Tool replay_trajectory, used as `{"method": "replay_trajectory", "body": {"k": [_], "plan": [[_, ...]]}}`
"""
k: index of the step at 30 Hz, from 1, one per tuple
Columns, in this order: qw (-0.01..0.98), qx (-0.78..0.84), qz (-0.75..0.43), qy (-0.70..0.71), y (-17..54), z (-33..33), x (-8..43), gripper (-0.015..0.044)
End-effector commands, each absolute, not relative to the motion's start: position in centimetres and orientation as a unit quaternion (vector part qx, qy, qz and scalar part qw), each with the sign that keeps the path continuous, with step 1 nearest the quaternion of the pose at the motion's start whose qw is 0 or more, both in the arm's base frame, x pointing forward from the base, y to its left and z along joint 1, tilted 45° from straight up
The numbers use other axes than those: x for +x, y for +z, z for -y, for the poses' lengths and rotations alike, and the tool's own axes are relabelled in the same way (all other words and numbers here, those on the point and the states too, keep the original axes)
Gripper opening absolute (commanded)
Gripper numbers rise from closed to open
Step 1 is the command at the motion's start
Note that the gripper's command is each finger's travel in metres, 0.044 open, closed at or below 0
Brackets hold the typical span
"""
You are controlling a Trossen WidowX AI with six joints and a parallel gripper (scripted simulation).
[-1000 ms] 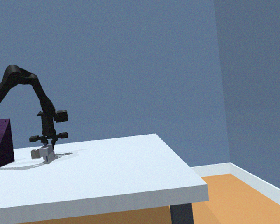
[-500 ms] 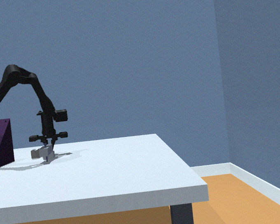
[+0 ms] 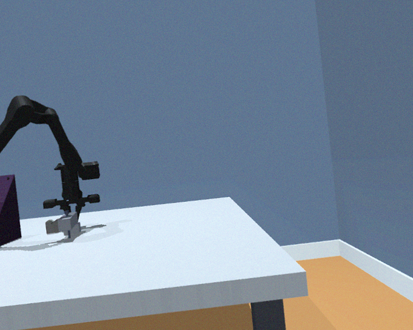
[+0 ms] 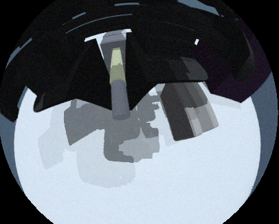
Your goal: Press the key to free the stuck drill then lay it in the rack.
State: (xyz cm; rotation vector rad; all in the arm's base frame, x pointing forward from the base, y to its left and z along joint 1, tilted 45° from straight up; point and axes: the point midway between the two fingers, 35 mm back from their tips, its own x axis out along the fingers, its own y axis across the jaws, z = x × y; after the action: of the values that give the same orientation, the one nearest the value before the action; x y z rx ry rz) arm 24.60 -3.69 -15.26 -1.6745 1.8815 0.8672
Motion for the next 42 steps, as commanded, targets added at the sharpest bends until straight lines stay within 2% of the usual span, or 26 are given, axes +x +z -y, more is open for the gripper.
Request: {"method": "replay_trajectory", "body": {"k": [1, 42], "plan": [[0.239, -0.611, -0.685, 0.316, -15.6, 3.1, 24.8, 0.0000], [0.241, -0.611, -0.684, 0.317, -18.5, -0.7, 24.5, 0.0000]]}}
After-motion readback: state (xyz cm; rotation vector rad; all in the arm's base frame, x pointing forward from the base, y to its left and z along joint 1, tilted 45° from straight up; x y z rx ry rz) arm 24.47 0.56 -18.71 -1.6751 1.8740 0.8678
